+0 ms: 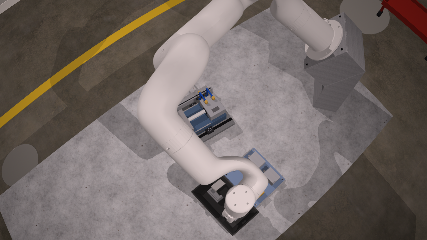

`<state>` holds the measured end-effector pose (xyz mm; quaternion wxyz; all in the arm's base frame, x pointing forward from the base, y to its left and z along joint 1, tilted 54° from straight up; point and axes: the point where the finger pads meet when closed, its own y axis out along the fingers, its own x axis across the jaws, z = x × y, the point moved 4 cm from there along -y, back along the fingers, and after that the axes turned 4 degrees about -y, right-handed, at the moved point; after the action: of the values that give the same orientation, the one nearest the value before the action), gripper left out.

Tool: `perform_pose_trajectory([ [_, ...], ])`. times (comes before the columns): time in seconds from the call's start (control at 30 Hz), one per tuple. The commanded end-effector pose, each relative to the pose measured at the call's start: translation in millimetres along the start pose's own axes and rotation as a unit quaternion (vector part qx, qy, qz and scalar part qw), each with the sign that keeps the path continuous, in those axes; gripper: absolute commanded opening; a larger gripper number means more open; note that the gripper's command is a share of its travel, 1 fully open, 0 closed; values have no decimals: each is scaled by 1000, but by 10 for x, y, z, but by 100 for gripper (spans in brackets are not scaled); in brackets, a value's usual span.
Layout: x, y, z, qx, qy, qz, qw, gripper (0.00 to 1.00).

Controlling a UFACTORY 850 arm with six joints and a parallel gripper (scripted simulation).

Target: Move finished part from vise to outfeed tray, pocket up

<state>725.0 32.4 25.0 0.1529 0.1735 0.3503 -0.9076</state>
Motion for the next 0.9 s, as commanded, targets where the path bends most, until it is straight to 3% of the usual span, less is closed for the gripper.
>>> perform_pose_trajectory([
  [0.0, -8, 9, -2, 0, 0, 1, 1000, 0],
  [0.87, -8, 36, -2, 0, 0, 1, 1000, 0],
])
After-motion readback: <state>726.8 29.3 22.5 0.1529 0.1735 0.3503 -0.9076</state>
